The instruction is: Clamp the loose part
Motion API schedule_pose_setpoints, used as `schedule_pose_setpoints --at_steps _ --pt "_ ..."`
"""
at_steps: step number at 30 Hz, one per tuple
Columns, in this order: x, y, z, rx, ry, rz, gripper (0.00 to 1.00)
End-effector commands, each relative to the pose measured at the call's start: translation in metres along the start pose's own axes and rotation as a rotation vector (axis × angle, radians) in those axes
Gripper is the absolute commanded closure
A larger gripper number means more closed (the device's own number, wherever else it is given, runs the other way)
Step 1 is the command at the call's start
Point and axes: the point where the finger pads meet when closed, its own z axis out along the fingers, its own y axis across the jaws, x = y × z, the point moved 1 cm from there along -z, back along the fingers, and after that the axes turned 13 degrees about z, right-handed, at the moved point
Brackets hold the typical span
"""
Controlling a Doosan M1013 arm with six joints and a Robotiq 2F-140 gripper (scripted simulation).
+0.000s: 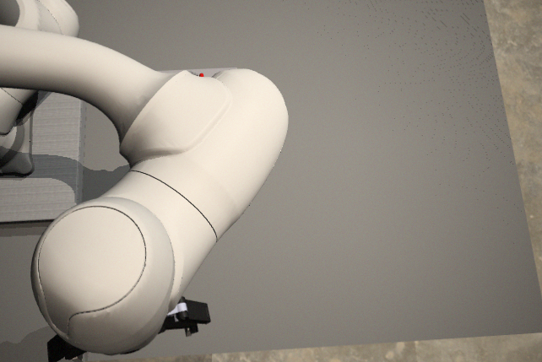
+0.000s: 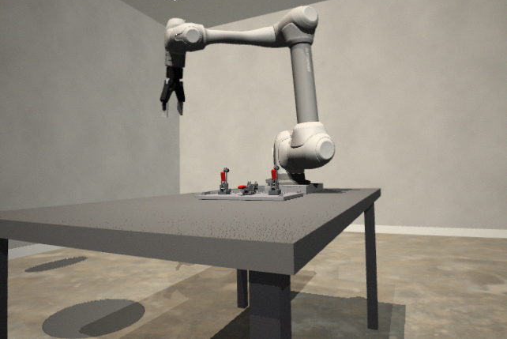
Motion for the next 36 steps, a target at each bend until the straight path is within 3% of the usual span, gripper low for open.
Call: schedule_pose_setpoints --at_steps 1,22,26,32,34,36 --pt "0.0 0.0 0.0 0.0 0.0 0.0 0.0" --pt "0.006 0.003 0.0 -0.004 0.001 0.019 0.0" --pt "0.031 0.016 0.0 -0.02 0.006 0.094 0.0" --pt "0.097 0.042 0.001 -0.056 0.028 0.292 0.0" --pt "0.097 0.042 0.001 -0.056 0.028 0.292 0.0" --pt "0.134 0.053 0.002 -0.071 0.045 0.401 0.0"
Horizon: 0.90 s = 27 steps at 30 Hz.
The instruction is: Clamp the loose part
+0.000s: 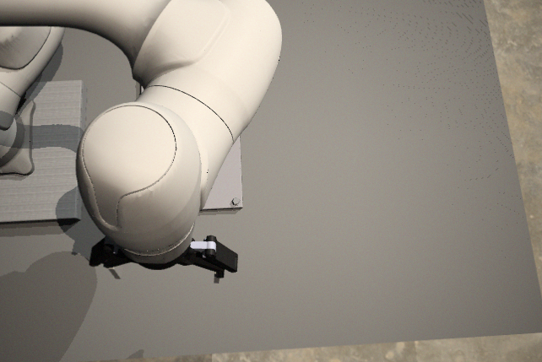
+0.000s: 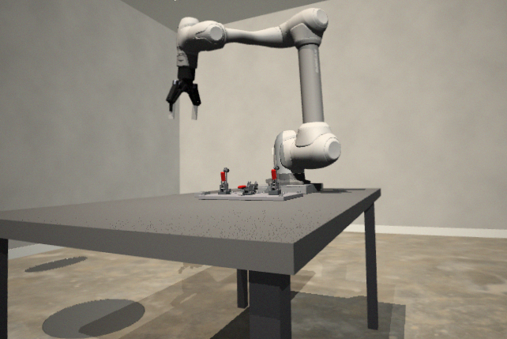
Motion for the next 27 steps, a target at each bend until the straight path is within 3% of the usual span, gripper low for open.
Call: schedule_pose_setpoints --at_steps 1,4,5,6,8,11,12,13,15,18,20,23,25,26,27 --pt "0.039 0.001 0.002 -0.017 0.004 0.115 0.0" --pt "0.081 -0.002 0.006 -0.03 0.025 0.239 0.0" --pt "0.081 -0.002 0.006 -0.03 0.025 0.239 0.0" --pt "0.104 -0.005 0.008 -0.035 0.037 0.305 0.0" --pt "0.104 -0.005 0.008 -0.035 0.037 0.305 0.0" --pt "0.149 -0.015 0.012 -0.04 0.064 0.443 0.0" --pt "0.149 -0.015 0.012 -0.04 0.064 0.443 0.0" --pt "0.172 -0.021 0.015 -0.041 0.078 0.514 0.0" --pt "0.172 -0.021 0.015 -0.041 0.078 0.514 0.0" --pt "0.217 -0.036 0.02 -0.036 0.106 0.658 0.0" --pt "0.217 -0.036 0.02 -0.036 0.106 0.658 0.0" --pt "0.258 -0.055 0.026 -0.024 0.133 0.8 0.0" --pt "0.258 -0.055 0.026 -0.024 0.133 0.8 0.0" --pt "0.277 -0.065 0.029 -0.016 0.146 0.869 0.0" --pt "0.277 -0.065 0.029 -0.016 0.146 0.869 0.0"
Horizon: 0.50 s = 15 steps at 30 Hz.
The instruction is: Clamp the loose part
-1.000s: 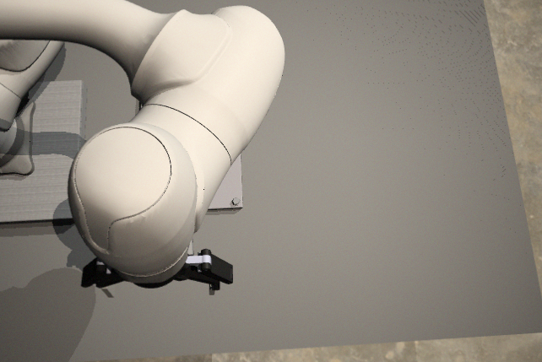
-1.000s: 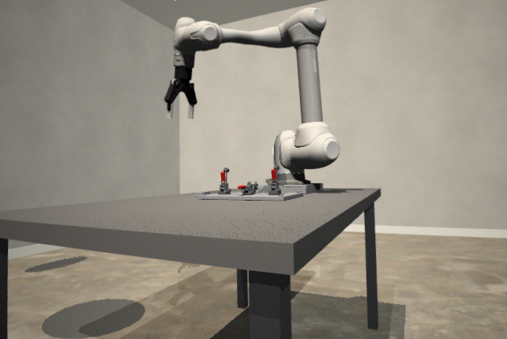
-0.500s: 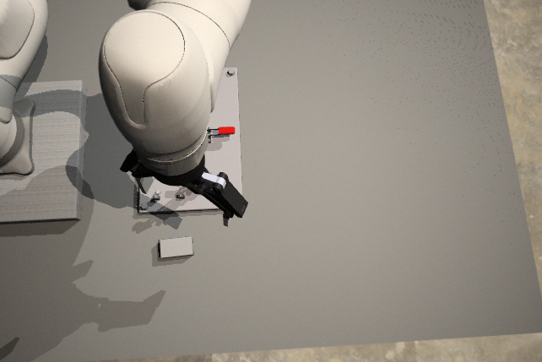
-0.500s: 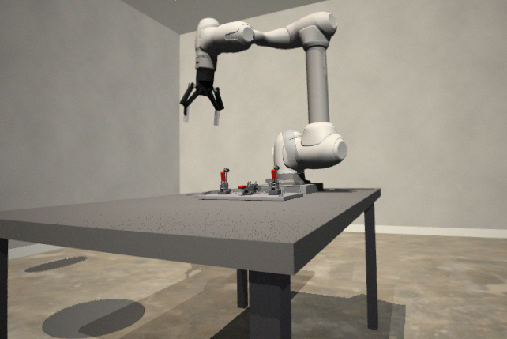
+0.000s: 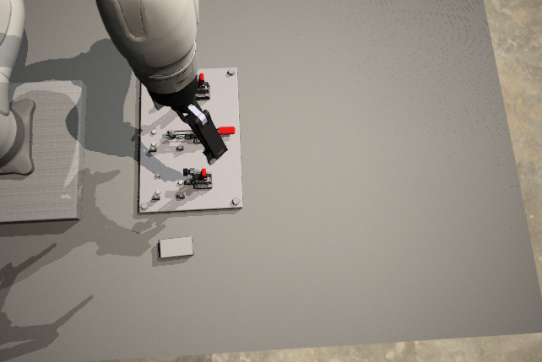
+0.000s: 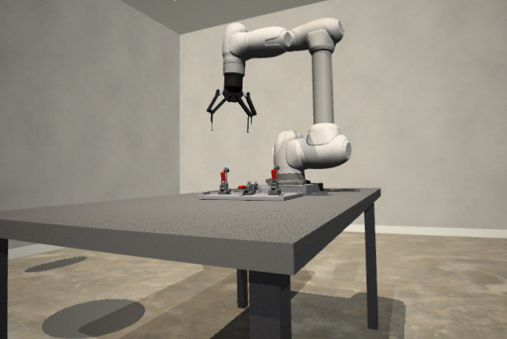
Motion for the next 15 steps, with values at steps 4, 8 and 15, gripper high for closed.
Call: schedule_pose_setpoints --at_steps 4,8,15 --pt "0.016 -0.062 0.014 0.012 0.019 0.214 0.0" --pt "0.021 -0.098 0.022 0.029 0.028 0.335 0.0" --pt "0.022 -0.153 0.035 0.058 0.034 0.53 0.0"
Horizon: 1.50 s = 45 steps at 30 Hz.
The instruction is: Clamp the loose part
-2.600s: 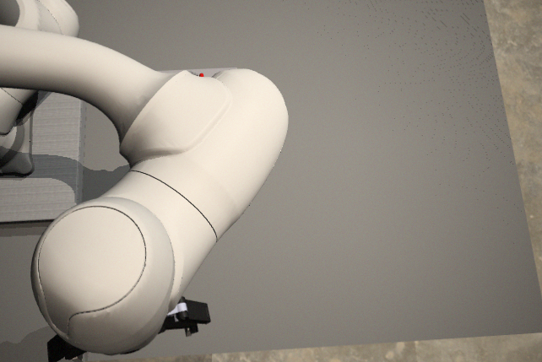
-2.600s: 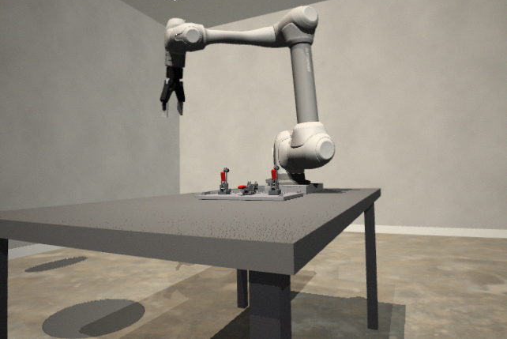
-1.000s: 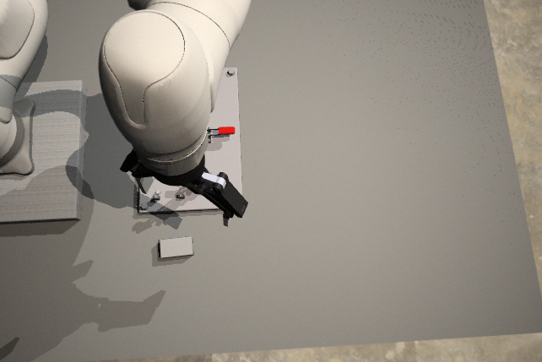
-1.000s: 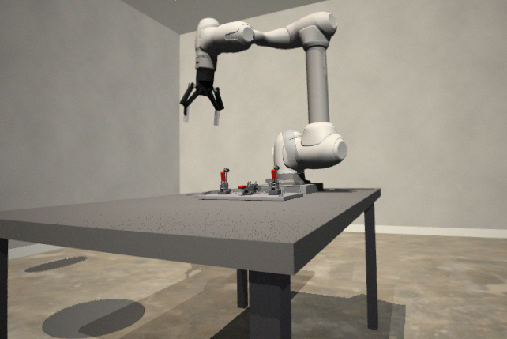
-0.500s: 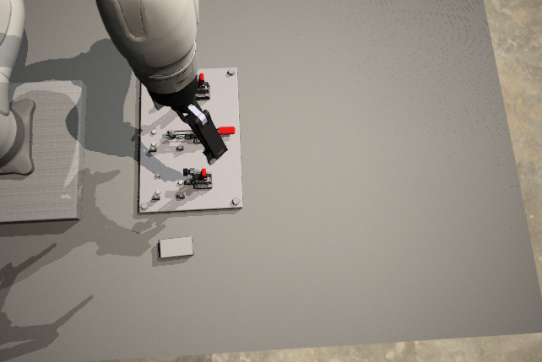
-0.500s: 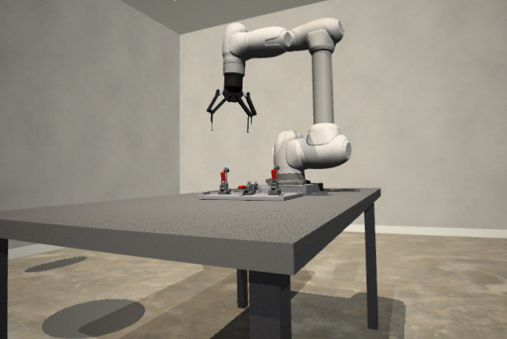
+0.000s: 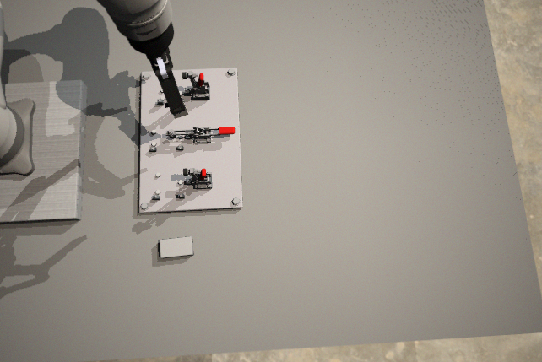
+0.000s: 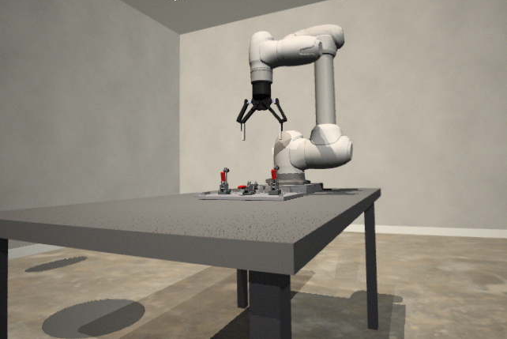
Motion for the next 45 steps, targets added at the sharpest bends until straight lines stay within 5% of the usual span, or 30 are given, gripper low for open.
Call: schedule_pose_setpoints --at_steps 1,10,28,29,45 --pt "-0.011 -0.027 0.008 0.002 0.004 0.107 0.0" --pt "-0.033 -0.064 0.021 0.025 0.001 0.266 0.0" --pt "-0.035 -0.067 0.022 0.026 0.001 0.276 0.0" --pt "-0.035 -0.067 0.022 0.026 0.001 0.276 0.9" --pt "-0.035 -0.067 0.022 0.026 0.001 0.276 0.9"
